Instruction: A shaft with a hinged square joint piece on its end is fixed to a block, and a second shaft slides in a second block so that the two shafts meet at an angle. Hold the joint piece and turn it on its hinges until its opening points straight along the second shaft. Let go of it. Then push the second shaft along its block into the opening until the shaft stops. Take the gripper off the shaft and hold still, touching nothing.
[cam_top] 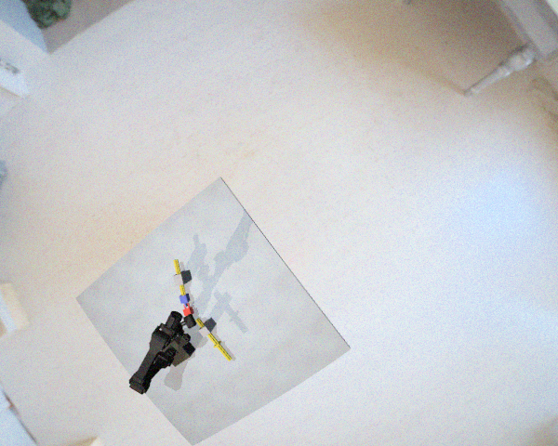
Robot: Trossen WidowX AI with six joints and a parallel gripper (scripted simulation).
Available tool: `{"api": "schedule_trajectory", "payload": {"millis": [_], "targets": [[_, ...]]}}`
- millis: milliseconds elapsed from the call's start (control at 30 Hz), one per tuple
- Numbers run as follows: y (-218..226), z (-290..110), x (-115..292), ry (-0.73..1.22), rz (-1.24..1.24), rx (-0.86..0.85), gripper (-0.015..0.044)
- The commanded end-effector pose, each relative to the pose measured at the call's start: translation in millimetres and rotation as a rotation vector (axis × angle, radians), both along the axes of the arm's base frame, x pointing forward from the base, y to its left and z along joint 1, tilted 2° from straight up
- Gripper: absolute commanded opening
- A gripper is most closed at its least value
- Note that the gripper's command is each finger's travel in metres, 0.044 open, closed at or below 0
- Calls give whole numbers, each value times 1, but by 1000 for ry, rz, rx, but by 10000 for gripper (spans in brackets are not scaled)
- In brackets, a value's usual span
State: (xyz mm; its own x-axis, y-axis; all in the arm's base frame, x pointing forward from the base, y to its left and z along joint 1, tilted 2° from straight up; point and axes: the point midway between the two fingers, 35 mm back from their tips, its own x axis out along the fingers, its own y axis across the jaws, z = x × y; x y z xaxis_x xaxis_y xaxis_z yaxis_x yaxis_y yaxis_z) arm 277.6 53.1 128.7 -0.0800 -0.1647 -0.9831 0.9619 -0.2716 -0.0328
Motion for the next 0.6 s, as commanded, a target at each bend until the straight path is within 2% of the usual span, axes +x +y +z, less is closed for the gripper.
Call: {"api": "schedule_trajectory", "payload": {"millis": [0,300,567], "targets": [[1,-3,0,-7,-101,-25,440],[1,-7,1,-17,-169,-39,440],[1,-45,3,-17,-169,-39,440]]}}
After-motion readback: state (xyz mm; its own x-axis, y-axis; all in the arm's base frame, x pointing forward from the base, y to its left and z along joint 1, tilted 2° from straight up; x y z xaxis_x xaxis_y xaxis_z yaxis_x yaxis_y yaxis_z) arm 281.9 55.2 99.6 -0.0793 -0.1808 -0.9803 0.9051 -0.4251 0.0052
